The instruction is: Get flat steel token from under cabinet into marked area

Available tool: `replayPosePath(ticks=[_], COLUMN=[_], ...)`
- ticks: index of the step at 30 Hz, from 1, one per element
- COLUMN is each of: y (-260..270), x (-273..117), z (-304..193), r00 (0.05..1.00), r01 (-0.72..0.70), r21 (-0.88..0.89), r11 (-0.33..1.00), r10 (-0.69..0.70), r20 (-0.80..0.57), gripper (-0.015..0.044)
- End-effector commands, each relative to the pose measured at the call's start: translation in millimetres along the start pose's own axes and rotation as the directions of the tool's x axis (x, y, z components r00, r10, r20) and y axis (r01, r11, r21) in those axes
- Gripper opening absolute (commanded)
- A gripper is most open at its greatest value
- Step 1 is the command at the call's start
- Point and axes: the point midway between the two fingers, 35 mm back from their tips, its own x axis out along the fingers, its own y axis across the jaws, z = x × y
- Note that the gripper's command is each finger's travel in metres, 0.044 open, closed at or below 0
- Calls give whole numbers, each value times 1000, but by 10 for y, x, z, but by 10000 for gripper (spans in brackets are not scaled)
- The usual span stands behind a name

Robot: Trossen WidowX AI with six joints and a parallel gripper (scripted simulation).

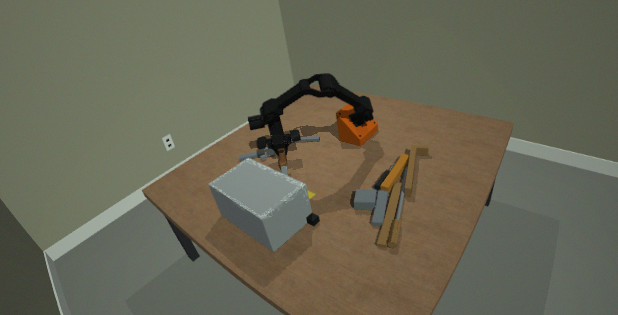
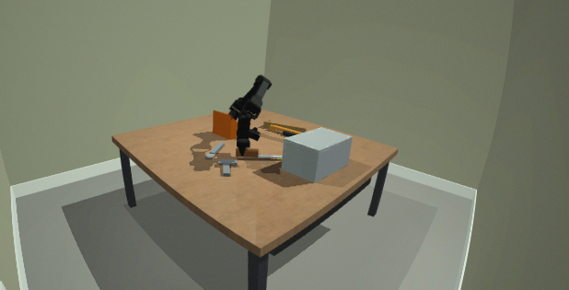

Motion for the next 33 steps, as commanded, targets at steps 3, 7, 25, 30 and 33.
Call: replayPosePath(ticks=[3, 7, 25, 30, 33], y=[-4, -24, -138, -169, -183], x=[-84, -85, -90, -91, -61], z=[-5, -24, -131, -160, -174], r00=[1000, 1000, 1000, 1000, 1000], r01=[14, 14, 15, 16, 16], r21=[-1, -2, -6, -7, -8], r11=[1000, 1000, 1000, 1000, 1000], r10=[-14, -14, -15, -16, -16], r20=[12, 12, 11, 11, 11], gripper=[0, 0, 0, 0, 0])
